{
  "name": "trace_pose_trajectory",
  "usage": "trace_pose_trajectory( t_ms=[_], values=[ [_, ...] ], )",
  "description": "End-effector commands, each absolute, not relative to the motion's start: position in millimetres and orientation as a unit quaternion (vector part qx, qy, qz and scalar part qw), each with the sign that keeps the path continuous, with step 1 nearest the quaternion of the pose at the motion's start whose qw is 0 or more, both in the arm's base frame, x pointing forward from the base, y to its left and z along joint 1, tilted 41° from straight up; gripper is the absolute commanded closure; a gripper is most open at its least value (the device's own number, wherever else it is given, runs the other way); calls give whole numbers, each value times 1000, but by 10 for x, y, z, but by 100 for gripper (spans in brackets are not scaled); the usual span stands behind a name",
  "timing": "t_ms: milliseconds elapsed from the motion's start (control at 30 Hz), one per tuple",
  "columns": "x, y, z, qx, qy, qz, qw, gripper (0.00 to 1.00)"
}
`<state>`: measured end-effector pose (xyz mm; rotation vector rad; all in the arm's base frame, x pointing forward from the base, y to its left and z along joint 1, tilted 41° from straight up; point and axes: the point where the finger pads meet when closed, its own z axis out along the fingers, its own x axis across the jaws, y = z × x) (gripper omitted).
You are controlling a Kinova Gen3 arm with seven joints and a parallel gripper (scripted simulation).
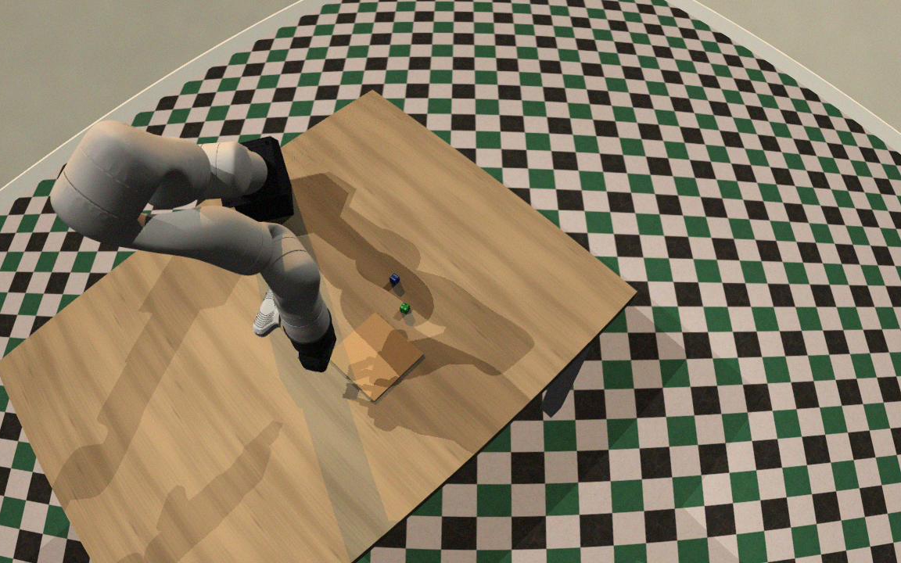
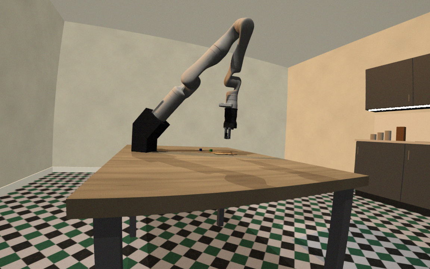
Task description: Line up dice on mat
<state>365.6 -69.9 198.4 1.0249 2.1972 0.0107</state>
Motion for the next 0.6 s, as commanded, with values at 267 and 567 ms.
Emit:
trace_pose_trajectory(
  t_ms=[267, 567],
  values=[
    [3591, -404, 1796, 462, 819, 30, 339, 66],
    [3536, -175, 1682, 519, 784, 52, 335, 66]
  ],
)
